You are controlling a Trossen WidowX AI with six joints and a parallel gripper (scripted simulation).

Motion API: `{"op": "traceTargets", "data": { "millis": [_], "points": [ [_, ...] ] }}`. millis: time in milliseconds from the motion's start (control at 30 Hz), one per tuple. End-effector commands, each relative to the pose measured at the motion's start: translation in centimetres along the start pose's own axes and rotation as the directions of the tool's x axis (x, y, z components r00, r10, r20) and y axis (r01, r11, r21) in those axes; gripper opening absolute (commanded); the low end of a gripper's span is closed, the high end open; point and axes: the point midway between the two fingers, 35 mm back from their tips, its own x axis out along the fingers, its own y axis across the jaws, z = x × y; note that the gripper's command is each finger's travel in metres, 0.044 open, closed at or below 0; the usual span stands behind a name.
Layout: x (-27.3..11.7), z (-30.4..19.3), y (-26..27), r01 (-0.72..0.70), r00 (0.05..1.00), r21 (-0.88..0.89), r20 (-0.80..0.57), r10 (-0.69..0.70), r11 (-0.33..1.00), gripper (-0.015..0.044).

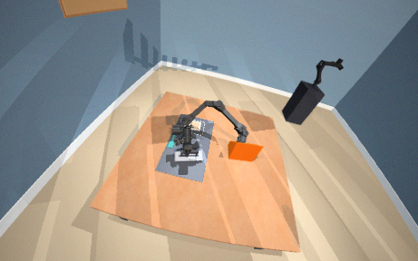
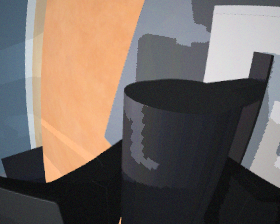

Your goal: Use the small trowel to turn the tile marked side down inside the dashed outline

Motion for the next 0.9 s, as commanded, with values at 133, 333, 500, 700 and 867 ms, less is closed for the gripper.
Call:
{"op": "traceTargets", "data": {
  "millis": [133, 333, 500, 700, 867],
  "points": [
    [0.5, -0.8, 1.1, -0.087, 0.990, -0.109, -0.121, 0.074, 0.990, 0.0000],
    [0.8, -1.6, 1.8, -0.168, 0.967, -0.180, -0.220, 0.127, 0.969, 0.0000],
    [0.8, -1.8, 2.0, -0.190, 0.960, -0.195, -0.244, 0.140, 0.962, 0.0000],
    [1.4, -1.8, 1.5, -0.189, 0.960, -0.195, -0.244, 0.140, 0.962, 0.0000],
    [2.0, -1.7, 1.0, -0.189, 0.960, -0.195, -0.244, 0.139, 0.963, 0.0000]
  ]
}}
